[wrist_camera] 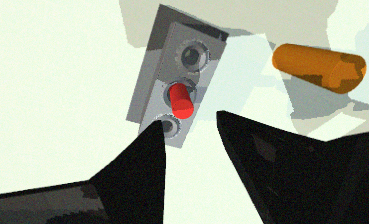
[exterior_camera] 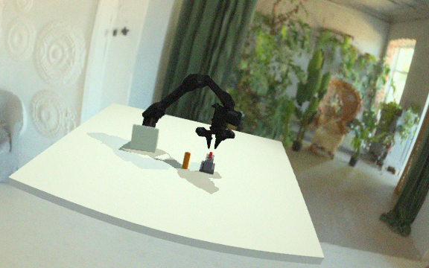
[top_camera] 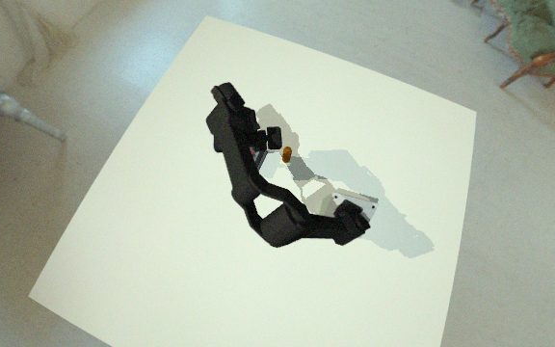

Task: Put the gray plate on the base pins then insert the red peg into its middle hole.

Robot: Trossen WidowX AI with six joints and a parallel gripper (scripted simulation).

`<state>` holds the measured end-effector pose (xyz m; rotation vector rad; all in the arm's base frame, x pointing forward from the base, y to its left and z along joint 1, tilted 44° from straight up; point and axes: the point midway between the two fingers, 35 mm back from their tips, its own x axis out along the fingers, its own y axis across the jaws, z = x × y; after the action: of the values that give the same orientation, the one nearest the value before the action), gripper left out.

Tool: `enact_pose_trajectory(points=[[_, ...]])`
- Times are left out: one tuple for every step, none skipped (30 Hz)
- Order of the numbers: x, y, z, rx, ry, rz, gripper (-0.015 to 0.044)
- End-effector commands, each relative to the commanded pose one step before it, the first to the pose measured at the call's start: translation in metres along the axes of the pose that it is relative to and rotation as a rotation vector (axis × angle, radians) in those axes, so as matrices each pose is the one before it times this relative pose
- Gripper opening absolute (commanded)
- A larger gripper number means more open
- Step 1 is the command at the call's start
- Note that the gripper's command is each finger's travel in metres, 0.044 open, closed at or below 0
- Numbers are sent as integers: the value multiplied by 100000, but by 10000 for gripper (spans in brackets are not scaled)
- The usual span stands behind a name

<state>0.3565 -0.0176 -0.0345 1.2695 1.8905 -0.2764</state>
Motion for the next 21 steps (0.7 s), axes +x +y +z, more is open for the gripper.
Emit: enact_pose_trajectory(points=[[-327,9,2,-411,-277,-209,150],[-59,-1,-9,1,-1,-1,150],[-59,0,-10,1,-1,-1,150],[-58,0,-10,1,-1,-1,150],[-58,-1,-9,1,-1,-1,150],[-58,-2,-9,1,-1,-1,150],[-58,-2,-9,1,-1,-1,150],[-58,-2,-9,1,-1,-1,150],[-58,-2,-9,1,-1,-1,150],[-58,-2,-9,1,-1,-1,150],[-58,-2,-9,1,-1,-1,150],[-58,-2,-9,1,-1,-1,150],[-58,-2,-9,1,-1,-1,150],[-58,-2,-9,1,-1,-1,150],[-58,-2,-9,1,-1,-1,150],[-58,-2,-9,1,-1,-1,150],[-58,-2,-9,1,-1,-1,150],[-58,-2,-9,1,-1,-1,150],[-58,-2,-9,1,-1,-1,150],[-58,-2,-9,1,-1,-1,150],[-58,-2,-9,1,-1,-1,150]])
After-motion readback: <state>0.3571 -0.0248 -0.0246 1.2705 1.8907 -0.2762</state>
